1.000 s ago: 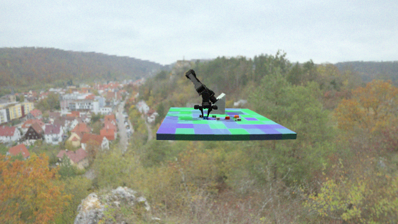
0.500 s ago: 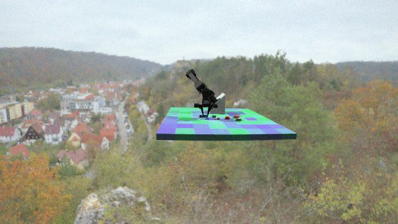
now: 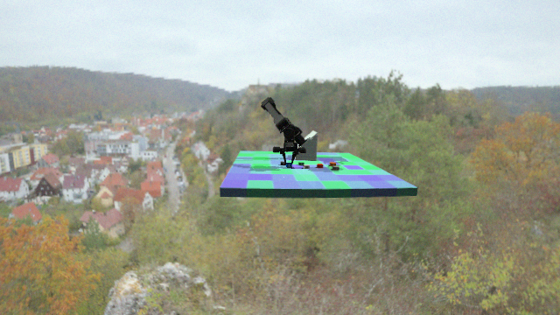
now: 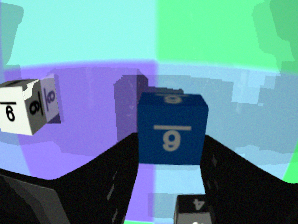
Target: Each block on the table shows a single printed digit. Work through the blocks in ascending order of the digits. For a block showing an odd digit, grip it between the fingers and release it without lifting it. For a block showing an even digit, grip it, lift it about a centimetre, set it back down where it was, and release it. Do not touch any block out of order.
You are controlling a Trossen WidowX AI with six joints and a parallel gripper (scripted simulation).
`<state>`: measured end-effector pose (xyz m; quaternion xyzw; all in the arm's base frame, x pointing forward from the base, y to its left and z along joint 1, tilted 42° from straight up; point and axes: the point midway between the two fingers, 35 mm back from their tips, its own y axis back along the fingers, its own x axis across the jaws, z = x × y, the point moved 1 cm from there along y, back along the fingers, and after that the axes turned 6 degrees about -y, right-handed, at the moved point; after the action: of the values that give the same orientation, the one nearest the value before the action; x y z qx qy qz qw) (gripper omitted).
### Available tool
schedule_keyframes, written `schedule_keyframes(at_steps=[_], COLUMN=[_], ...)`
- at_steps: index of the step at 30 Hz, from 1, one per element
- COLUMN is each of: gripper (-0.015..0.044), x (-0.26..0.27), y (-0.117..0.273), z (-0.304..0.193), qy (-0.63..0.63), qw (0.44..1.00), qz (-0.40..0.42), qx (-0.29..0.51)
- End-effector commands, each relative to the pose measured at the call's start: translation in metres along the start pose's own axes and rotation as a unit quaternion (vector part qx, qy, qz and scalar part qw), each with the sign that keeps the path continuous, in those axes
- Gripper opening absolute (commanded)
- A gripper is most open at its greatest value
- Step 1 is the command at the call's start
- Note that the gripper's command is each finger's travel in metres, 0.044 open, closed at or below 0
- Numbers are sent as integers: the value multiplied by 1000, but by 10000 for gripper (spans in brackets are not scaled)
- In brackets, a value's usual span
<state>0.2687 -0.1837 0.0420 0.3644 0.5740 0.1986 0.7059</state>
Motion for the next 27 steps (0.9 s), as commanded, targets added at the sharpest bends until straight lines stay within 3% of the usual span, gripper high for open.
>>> schedule_keyframes(at_steps=[1, 12, 22, 27], gripper=[120, 120, 383, 400], x=[0, 0, 0, 1], y=[-6, -7, -7, 4], z=[-1, -2, -2, -1], qy=[4, 4, 4, 4], qw=[1000, 1000, 1000, 1000], qz=[-1, -2, -2, -1], qx=[3, 3, 3, 3])
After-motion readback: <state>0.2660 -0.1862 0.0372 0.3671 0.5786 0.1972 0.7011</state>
